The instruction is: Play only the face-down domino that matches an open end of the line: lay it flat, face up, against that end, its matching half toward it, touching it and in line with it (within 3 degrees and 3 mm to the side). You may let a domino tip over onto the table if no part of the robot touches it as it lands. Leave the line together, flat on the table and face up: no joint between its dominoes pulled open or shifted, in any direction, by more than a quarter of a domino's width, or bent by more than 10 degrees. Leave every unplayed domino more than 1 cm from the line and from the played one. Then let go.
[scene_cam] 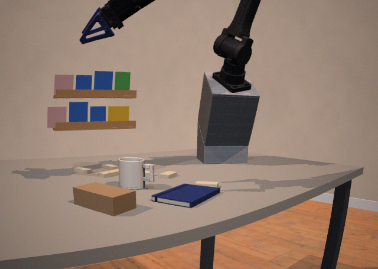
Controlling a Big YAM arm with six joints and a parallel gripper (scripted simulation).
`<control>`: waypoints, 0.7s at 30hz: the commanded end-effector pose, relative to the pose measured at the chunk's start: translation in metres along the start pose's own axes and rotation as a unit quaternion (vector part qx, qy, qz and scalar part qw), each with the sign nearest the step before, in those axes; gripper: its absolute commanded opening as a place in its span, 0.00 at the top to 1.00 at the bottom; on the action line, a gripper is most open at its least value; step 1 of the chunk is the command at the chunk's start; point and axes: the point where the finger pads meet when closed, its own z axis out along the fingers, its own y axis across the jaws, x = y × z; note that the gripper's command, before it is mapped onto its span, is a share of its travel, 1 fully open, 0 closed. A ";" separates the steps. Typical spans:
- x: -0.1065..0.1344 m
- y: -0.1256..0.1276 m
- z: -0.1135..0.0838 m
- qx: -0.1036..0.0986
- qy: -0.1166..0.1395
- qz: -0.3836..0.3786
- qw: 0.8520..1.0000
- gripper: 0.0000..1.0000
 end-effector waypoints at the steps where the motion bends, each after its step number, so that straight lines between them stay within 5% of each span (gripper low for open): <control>1: -0.038 0.006 -0.009 -0.011 -0.036 0.012 0.999 0.00; 3: -0.038 0.006 -0.009 -0.011 -0.036 0.012 0.999 0.00; 4: -0.014 0.000 -0.006 -0.007 -0.015 0.000 1.000 0.00; 13: -0.099 0.002 -0.037 -0.059 -0.111 -0.019 0.992 0.00; 20: -0.099 0.002 -0.037 -0.059 -0.111 -0.019 0.992 0.00; 21: -0.066 -0.002 -0.027 -0.051 -0.078 -0.019 0.995 0.00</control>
